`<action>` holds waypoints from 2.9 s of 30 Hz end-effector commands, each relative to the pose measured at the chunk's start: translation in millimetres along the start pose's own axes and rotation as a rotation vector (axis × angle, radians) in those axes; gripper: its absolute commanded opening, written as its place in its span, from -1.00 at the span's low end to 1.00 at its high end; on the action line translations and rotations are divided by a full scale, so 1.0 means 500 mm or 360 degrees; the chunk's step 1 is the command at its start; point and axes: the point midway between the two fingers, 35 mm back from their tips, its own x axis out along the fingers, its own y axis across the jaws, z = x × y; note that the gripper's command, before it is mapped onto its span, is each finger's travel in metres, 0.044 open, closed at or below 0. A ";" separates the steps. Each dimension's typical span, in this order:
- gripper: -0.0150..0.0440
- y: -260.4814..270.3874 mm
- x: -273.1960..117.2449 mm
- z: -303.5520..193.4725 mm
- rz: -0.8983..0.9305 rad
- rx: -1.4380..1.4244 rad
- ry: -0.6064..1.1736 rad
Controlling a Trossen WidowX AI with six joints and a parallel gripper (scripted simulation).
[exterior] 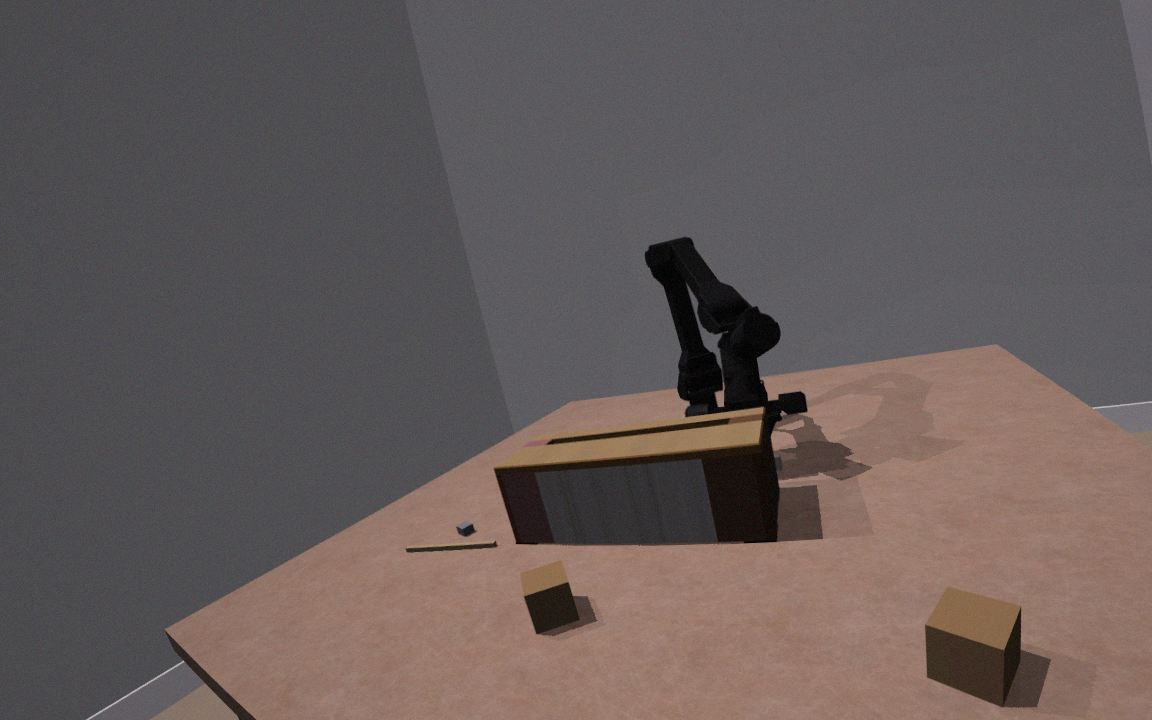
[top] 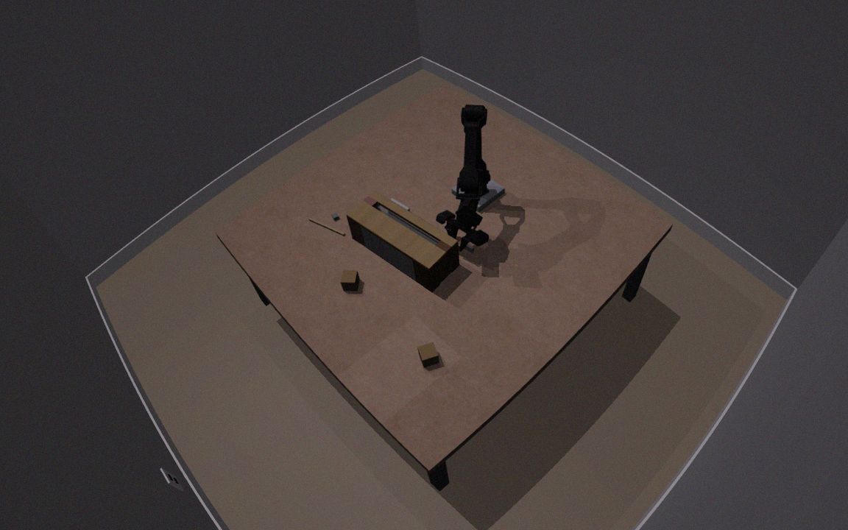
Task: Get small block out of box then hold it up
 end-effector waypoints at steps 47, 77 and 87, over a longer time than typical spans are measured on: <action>-0.49 0.021 -0.274 -0.079 -0.0313 -0.0600 0.0150; -0.49 0.021 -0.274 -0.079 -0.0313 -0.0600 0.0150; -0.49 0.021 -0.274 -0.079 -0.0313 -0.0600 0.0150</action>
